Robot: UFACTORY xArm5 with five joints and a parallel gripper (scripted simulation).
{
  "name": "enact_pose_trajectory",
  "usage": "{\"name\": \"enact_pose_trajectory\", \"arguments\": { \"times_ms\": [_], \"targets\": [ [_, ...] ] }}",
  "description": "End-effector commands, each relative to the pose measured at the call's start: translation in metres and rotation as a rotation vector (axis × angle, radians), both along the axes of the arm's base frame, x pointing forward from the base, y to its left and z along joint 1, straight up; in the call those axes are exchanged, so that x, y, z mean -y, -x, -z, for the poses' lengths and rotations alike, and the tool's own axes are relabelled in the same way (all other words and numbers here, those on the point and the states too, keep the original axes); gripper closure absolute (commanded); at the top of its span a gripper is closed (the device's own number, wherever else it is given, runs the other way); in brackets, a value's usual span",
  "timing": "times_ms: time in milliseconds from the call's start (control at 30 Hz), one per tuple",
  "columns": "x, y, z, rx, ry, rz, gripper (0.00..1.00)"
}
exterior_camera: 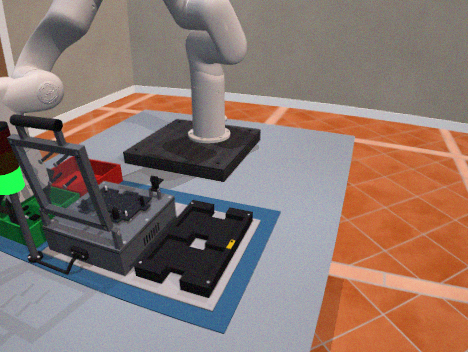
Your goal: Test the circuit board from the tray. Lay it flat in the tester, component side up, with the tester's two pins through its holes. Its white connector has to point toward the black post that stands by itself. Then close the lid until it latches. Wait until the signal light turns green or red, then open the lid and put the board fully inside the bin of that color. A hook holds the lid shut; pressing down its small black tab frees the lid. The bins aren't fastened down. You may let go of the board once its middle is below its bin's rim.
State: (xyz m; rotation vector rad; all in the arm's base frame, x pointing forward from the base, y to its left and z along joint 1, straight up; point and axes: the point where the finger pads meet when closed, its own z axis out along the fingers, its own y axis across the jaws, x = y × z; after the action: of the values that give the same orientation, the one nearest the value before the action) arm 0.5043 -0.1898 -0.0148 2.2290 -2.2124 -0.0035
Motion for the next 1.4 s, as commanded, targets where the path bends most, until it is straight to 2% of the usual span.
{"name": "enact_pose_trajectory", "arguments": {
  "times_ms": [0,233,267,1367],
  "targets": [
    [0.0004,-0.001,-0.001,0.003,0.001,0.0,0.21],
    [0.0004,-0.001,-0.001,0.003,0.001,0.0,0.21],
    [0.0004,-0.001,-0.001,0.003,0.001,0.0,0.0],
    [0.0004,-0.001,-0.001,0.003,0.001,0.0,0.0]
  ]
}}
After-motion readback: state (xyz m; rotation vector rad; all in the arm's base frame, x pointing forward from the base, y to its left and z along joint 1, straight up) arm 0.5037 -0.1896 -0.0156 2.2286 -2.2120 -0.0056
